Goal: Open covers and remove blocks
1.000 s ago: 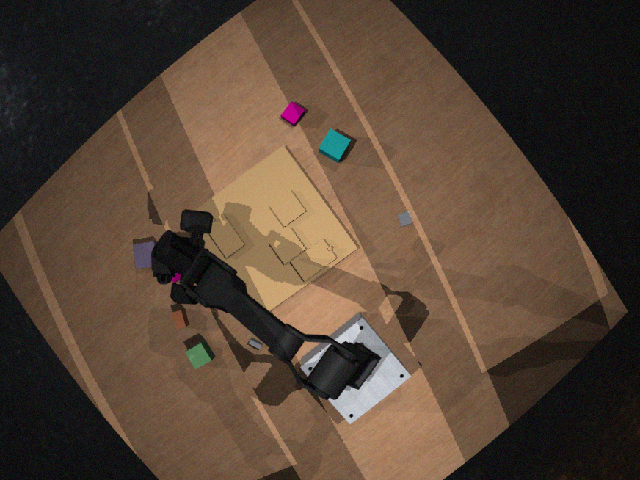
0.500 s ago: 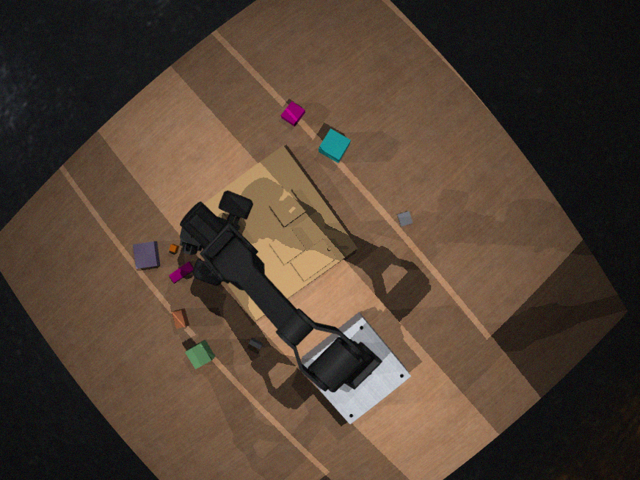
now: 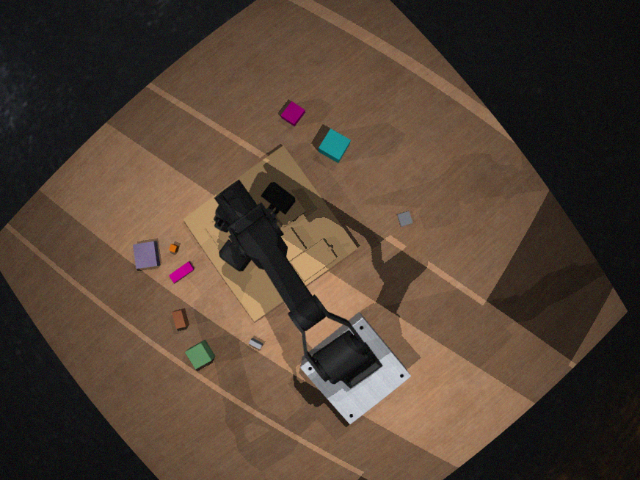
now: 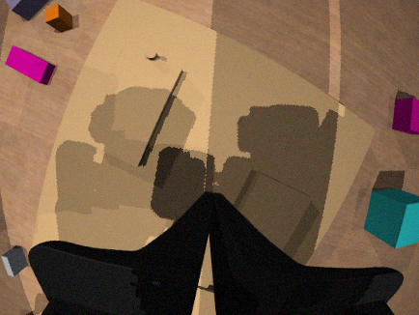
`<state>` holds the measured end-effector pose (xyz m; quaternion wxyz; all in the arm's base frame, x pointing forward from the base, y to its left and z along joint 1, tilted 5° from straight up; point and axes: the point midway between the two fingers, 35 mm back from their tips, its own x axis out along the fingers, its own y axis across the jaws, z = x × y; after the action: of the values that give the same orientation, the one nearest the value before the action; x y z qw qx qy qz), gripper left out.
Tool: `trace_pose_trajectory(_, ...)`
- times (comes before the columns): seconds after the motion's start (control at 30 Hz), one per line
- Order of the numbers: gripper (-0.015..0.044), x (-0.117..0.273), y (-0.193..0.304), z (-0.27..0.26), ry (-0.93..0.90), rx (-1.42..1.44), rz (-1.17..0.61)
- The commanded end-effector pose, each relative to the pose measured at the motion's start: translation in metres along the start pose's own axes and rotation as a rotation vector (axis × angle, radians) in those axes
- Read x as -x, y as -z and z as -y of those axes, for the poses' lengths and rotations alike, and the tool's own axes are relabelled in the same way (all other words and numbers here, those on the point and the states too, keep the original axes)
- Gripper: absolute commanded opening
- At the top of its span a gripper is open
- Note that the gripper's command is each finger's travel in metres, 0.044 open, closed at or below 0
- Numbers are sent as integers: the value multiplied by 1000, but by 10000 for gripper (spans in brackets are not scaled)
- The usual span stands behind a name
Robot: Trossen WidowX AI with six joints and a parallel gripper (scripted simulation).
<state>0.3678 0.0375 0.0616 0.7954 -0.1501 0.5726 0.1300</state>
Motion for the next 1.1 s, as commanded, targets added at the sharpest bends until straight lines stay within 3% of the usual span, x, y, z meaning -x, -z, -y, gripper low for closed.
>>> trace_pose_trajectory(0.0, 0, -2, 15, 14, 8, -66, -48)
trace_pose_trajectory(0.47, 0, -2, 72, 53, 14, -296, -215)
trace_pose_trajectory(1.07, 0, -2, 73, 54, 14, -298, -217)
